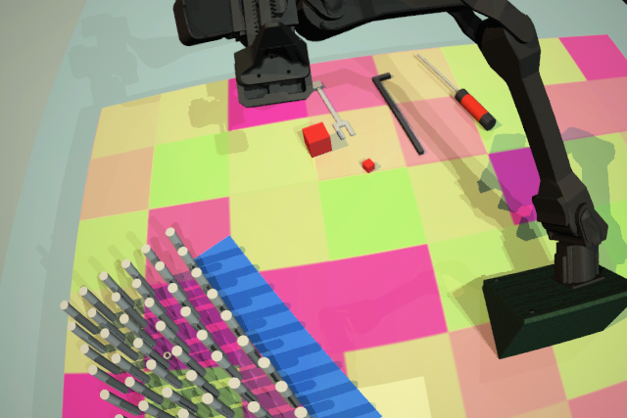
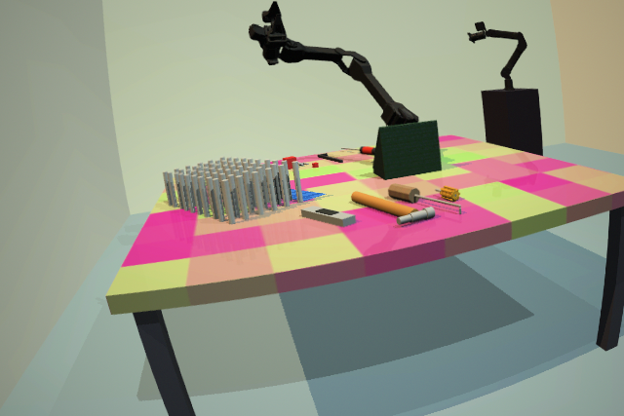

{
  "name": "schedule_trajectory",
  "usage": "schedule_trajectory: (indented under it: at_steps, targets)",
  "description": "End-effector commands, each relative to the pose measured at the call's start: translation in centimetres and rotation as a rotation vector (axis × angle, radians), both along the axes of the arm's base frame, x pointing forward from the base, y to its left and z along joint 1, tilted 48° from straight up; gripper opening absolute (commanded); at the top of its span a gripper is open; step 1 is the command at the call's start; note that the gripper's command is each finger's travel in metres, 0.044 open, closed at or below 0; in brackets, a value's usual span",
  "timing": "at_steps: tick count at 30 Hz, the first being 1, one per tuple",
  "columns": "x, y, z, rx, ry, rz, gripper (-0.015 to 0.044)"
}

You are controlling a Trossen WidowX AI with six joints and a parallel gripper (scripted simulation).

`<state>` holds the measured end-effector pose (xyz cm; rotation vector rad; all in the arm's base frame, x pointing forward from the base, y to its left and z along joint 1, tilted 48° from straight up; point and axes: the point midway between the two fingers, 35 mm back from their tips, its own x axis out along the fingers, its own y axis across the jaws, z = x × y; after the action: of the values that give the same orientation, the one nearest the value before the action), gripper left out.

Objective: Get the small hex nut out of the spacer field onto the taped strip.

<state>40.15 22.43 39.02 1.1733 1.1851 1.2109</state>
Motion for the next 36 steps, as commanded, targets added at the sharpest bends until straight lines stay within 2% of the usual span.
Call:
schedule_trajectory:
  at_steps: [1, 6, 12, 20, 26, 28, 36]
  targets:
    - [0.2, -0.1, -0.1, -0.001, -0.010, -0.011, 0.0426]
    - [4.0, -3.4, -3.4, -0.086, -0.263, -0.291, 0.0440]
    - [7.7, -9.9, -8.5, -0.362, -0.587, -0.621, 0.0440]
    - [8.6, -20.7, -15.8, -0.976, -0.906, -0.858, 0.0440]
    - [5.5, -29.0, -21.0, -1.545, -1.005, -0.808, 0.0440]
    - [4.4, -30.9, -22.2, -1.682, -1.006, -0.762, 0.0440]
    - [4.2, -31.1, -22.3, -1.703, -1.005, -0.754, 0.0440]
